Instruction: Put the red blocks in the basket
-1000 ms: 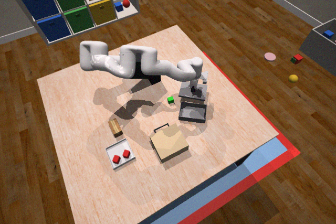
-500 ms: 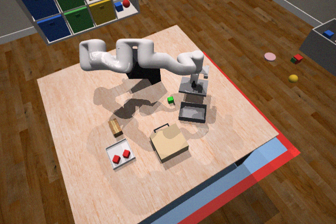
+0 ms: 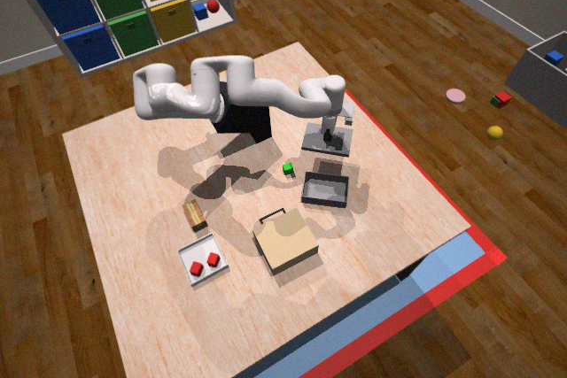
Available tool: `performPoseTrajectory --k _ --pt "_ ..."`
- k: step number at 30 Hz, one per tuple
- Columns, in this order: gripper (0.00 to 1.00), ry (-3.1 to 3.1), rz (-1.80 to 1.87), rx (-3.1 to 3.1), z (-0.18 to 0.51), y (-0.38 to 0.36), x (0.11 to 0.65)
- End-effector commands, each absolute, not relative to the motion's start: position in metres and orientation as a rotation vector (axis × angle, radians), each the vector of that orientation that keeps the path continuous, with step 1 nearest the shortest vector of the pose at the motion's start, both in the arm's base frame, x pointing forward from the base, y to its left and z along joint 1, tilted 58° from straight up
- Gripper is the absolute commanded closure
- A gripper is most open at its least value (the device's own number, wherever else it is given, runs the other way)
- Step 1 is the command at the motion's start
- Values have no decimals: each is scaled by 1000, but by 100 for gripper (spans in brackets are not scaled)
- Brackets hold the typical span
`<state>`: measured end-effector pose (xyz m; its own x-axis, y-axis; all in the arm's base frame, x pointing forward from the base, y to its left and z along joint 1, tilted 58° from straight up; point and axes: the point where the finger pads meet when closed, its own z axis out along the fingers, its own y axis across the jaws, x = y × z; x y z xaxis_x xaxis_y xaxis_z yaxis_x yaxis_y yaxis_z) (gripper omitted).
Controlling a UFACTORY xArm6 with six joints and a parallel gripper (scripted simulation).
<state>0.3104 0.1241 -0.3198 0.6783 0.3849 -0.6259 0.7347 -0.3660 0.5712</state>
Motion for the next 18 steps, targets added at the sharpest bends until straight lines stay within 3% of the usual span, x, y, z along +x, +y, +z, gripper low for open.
performPoseTrajectory --k 1,9,12,18 --pt "100 866 -486 1994 -315 133 312" --pt "100 867 -486 1994 -313 134 314" --pt "100 899 -499 1990 -286 122 366" --pt "100 930 -521 1972 -257 98 411"
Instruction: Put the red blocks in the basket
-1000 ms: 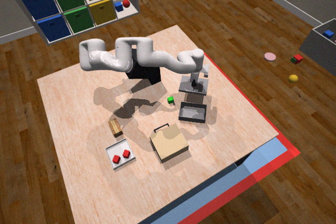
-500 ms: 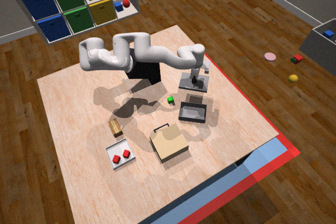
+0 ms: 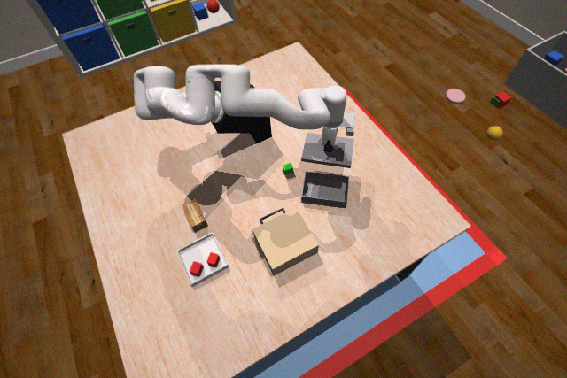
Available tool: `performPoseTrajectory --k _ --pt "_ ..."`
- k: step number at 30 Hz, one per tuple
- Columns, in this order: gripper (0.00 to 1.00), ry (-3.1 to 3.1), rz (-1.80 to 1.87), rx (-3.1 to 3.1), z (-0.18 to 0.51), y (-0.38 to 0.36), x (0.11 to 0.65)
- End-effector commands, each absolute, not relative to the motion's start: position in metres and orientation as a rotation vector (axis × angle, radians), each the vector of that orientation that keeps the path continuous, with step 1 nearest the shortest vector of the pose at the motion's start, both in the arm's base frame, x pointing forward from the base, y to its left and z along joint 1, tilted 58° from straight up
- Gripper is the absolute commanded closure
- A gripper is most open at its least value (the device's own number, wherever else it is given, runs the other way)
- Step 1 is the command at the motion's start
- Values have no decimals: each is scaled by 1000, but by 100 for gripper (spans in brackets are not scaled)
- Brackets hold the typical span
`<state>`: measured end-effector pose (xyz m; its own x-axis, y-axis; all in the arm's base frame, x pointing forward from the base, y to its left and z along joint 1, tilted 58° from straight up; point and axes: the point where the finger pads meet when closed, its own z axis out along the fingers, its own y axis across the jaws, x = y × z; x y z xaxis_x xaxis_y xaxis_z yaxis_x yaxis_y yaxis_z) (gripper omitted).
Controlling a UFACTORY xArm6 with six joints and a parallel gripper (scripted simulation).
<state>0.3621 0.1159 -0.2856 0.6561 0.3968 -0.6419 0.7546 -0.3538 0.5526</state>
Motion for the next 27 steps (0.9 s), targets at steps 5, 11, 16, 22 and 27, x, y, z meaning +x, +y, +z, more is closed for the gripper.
performPoseTrajectory --k 5,11,16,22,27 --pt "100 930 -521 1972 -236 84 446" --pt "100 930 -521 1972 -236 84 446" --pt "100 930 -521 1972 -236 84 446" --pt "100 930 -521 1972 -236 84 446" --pt "100 930 -521 1972 -237 83 446"
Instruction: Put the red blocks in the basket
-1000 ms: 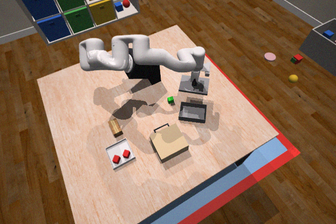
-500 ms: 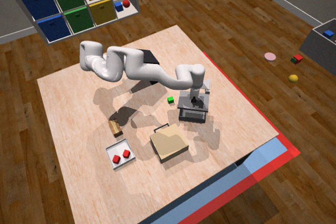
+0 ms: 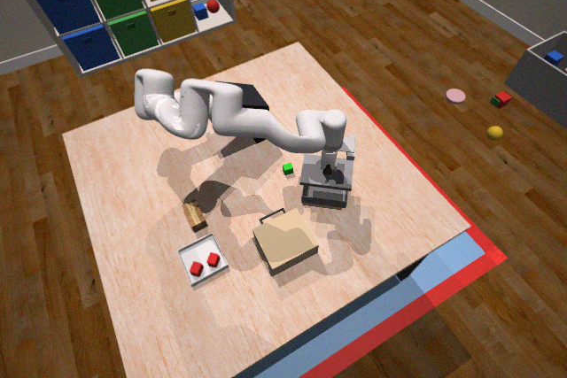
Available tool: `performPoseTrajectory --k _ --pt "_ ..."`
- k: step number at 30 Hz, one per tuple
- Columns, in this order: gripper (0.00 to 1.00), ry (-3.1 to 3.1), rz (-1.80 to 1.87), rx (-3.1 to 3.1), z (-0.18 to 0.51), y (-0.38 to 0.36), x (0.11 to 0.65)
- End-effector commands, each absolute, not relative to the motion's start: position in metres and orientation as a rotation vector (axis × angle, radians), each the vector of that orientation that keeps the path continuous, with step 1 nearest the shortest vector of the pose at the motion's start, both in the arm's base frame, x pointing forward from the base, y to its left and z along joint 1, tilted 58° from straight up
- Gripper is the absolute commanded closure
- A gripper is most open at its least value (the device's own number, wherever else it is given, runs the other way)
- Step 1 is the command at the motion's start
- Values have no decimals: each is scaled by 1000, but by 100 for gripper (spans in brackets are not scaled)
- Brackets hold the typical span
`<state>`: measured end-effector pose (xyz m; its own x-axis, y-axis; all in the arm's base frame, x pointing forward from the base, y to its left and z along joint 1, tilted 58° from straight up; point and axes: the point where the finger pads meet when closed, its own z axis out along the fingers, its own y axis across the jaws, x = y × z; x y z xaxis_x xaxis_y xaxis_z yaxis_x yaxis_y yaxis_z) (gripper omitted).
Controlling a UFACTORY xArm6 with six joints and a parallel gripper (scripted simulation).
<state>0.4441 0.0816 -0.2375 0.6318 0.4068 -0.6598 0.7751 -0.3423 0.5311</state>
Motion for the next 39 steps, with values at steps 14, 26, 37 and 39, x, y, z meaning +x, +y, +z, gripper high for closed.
performPoseTrajectory --k 14,26,37,39 --pt "100 930 -521 1972 -243 73 446" --pt "100 930 -521 1972 -256 53 446" --pt "100 930 -521 1972 -266 38 446" --pt "100 930 -521 1972 -267 35 446"
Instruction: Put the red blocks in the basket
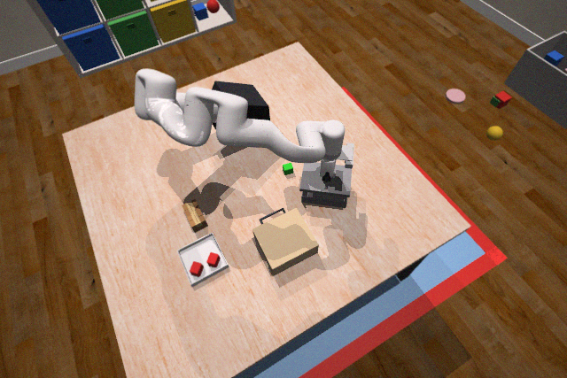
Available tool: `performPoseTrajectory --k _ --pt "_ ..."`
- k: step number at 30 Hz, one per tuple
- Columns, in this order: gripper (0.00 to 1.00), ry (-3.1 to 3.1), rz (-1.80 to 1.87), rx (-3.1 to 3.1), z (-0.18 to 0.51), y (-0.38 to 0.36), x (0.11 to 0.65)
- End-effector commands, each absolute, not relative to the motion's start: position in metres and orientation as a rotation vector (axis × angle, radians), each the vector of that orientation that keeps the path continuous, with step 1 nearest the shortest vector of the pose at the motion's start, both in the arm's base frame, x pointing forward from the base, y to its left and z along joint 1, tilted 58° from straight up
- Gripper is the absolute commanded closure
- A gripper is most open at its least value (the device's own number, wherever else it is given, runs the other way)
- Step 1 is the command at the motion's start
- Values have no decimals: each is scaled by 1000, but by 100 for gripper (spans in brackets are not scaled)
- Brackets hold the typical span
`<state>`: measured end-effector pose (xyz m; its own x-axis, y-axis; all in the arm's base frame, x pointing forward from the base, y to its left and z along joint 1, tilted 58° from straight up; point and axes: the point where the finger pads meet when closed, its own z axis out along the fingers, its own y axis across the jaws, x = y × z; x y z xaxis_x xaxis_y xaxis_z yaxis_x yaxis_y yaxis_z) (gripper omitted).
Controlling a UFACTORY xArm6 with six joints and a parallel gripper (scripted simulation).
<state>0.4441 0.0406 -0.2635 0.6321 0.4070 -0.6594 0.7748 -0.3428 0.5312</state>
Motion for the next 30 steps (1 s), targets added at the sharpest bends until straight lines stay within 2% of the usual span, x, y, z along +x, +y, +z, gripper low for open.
performPoseTrajectory --k 1,30 --pt "100 930 -521 1972 -268 34 446" --pt "100 930 -521 1972 -273 26 446"
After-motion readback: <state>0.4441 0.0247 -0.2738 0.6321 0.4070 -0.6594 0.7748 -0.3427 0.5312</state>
